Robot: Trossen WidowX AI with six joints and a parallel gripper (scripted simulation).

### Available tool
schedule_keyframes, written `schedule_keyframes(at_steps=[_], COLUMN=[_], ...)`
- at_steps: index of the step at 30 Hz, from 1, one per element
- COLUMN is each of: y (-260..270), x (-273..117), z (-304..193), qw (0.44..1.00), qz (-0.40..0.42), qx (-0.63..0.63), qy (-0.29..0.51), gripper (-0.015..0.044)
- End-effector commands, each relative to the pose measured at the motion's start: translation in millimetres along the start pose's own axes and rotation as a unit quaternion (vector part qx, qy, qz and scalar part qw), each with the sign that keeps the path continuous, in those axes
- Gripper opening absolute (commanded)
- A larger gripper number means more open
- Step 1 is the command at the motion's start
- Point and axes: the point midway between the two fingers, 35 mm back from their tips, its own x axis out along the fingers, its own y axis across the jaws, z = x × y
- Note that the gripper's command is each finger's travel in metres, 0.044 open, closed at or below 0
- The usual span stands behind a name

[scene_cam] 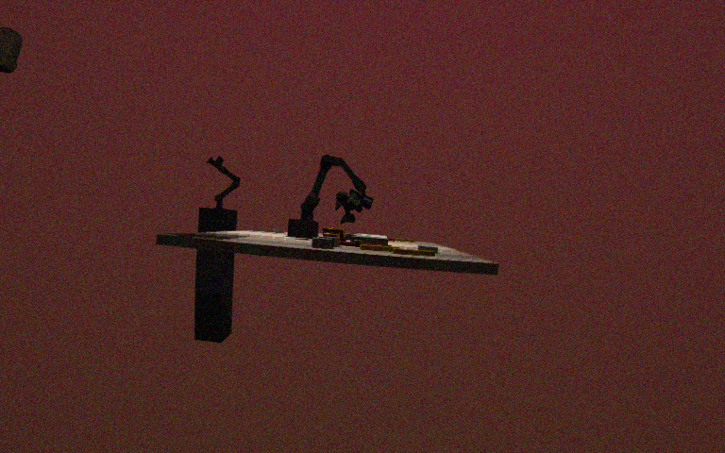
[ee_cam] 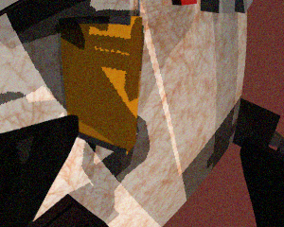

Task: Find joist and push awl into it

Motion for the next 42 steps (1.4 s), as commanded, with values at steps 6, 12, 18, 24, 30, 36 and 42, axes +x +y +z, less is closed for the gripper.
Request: schedule_keyframes(at_steps=[6, 12, 18, 24, 30, 36, 42], y=[0, -1, -6, -13, -20, -26, -26], x=[24, 48, 67, 80, 89, 95, 95], z=[-4, -7, -6, -2, 1, 3, 3], qw=[0.983, 0.916, 0.817, 0.738, 0.665, 0.603, 0.603], qz=[0.088, 0.216, 0.308, 0.338, 0.325, 0.294, 0.294], qx=[-0.157, -0.339, -0.481, -0.552, -0.61, -0.654, -0.654], qy=[0.041, 0.017, -0.083, -0.189, -0.283, -0.349, -0.349], gripper=[0.044, 0.044, 0.044, 0.044, 0.044, 0.044, 0.044])
